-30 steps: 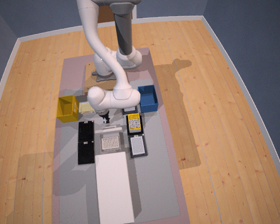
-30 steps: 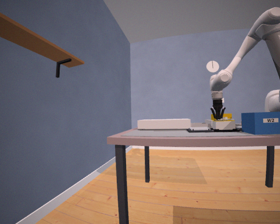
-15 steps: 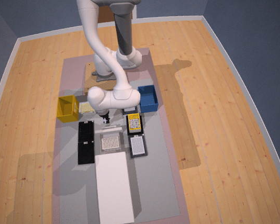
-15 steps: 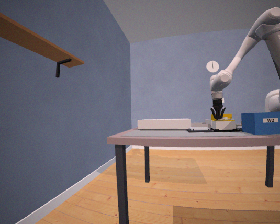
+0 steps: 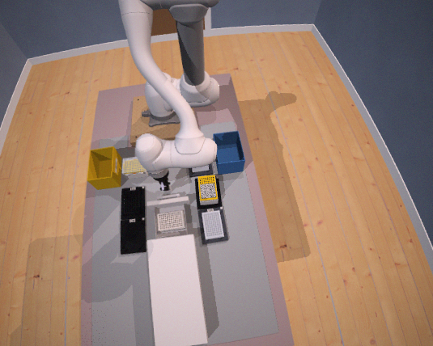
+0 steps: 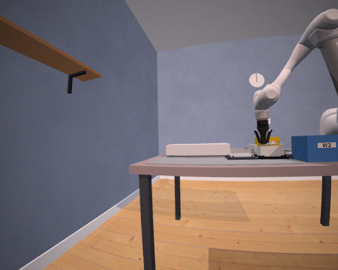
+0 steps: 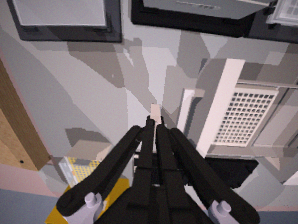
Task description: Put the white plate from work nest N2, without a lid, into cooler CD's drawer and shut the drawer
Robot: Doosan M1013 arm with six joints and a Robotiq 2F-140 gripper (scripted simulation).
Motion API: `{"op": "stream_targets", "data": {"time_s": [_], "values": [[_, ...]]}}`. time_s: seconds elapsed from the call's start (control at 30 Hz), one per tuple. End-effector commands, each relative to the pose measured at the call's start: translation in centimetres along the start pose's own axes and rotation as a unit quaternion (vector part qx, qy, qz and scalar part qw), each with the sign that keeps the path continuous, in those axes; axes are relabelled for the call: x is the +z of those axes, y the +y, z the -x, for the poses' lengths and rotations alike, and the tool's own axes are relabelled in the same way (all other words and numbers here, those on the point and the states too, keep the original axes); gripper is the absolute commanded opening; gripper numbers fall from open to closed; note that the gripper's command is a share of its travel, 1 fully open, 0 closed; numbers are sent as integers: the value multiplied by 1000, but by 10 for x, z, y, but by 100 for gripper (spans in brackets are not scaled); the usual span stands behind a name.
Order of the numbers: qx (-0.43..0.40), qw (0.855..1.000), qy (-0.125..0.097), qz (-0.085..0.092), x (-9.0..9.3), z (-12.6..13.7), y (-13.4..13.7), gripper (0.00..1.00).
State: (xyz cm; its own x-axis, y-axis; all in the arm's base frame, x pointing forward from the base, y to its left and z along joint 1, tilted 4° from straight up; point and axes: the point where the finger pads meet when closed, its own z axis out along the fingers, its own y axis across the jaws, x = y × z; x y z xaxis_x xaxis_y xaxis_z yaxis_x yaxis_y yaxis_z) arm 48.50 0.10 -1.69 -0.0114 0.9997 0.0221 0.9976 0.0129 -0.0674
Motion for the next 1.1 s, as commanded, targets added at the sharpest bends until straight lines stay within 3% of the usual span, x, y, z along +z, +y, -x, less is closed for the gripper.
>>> {"op": "stream_targets", "data": {"time_s": [0.0,1.07], "values": [[0,1000,0,0,0,0,0,0],[0,1000,0,0,0,0,24,0]]}}
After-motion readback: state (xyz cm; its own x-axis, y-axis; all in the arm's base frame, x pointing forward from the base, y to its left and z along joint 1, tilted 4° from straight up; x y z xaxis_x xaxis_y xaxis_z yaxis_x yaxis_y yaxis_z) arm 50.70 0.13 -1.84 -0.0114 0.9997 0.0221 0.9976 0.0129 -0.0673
